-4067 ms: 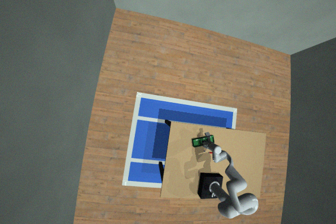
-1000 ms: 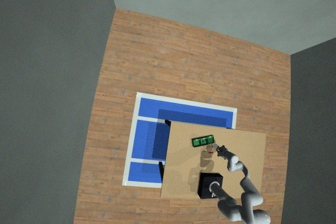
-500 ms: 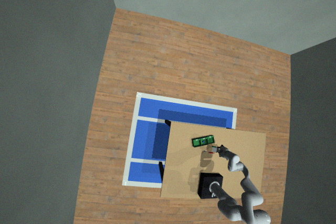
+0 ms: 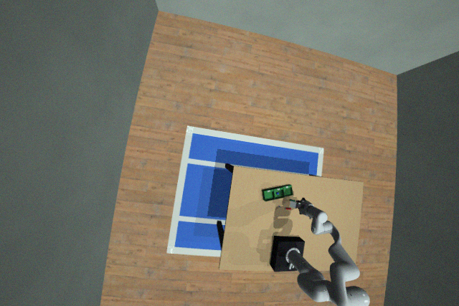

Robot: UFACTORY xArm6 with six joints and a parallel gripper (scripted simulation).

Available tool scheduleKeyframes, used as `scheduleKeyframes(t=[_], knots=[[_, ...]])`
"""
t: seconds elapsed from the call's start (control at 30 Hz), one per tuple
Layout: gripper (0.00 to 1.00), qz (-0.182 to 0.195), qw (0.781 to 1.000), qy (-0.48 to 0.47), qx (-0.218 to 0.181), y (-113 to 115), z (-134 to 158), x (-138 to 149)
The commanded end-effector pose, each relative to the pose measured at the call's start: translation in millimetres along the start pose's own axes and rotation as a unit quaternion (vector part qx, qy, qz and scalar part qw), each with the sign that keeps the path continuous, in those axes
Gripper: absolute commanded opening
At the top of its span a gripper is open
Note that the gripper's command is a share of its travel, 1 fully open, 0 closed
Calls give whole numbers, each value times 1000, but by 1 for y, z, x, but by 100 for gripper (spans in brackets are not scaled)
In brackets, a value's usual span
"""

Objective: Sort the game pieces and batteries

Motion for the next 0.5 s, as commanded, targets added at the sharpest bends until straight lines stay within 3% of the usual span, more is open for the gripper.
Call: scheduleKeyframes(t=[0.0, 0.27, 0.47], knots=[[28, 2, 1000, 0, 1, 1, 0, 1], [28, 2, 1000, 0, 1, 1, 0, 1], [28, 2, 1000, 0, 1, -15, 0, 1]])
Point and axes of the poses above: the point where the finger pads meet when closed, its own y axis back along the fingers, its own x axis across the jaws, z = x × y, the point moved 6 cm from there along y, back along the fingers, and after that the axes turned 14 degrees about -y, right-handed, at the moved point
